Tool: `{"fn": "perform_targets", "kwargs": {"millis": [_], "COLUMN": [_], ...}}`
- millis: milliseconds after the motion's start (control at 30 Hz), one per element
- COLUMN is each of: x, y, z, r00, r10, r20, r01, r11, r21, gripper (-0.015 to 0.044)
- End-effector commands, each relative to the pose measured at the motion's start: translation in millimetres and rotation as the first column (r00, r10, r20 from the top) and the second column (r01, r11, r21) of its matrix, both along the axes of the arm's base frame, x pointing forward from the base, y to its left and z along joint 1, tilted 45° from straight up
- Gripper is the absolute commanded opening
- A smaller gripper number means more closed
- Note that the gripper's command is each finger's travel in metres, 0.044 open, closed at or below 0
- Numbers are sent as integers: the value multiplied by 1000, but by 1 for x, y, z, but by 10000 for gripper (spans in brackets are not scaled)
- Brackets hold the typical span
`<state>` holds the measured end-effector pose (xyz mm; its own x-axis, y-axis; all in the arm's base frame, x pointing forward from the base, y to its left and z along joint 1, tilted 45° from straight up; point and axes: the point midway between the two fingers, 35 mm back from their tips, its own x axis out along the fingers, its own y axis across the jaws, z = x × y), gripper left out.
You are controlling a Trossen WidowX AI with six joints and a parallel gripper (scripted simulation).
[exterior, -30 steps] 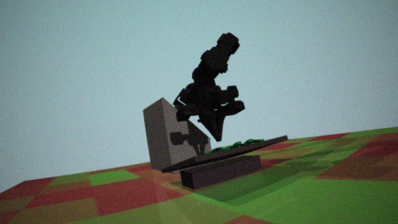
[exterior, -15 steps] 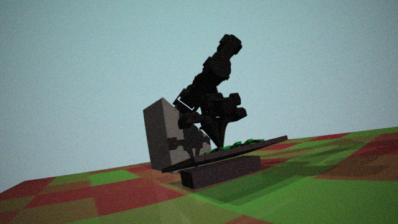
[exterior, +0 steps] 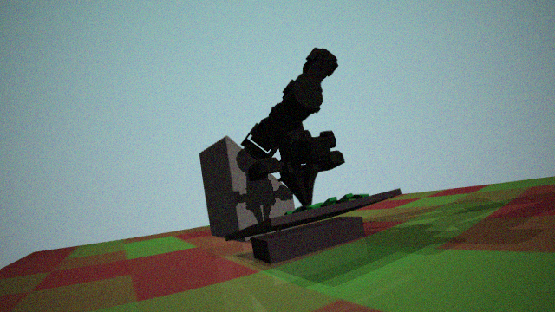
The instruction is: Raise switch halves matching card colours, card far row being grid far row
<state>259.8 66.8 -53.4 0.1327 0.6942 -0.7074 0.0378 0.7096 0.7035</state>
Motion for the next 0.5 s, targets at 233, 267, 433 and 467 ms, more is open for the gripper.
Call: {"fn": "perform_targets", "kwargs": {"millis": [233, 267, 433, 467], "x": [0, 0, 0, 0], "y": [1, 1, 2, 2], "z": [-1, -1, -1, -1], "r00": [1000, 1000, 1000, 1000], "r10": [-2, -2, -2, -2], "r20": [-1, -1, -1, -1], "r01": [2, 2, 2, 2], "r11": [1000, 1000, 1000, 1000], "r21": [3, 3, 3, 3], "gripper": [0, 0, 0, 0]}}
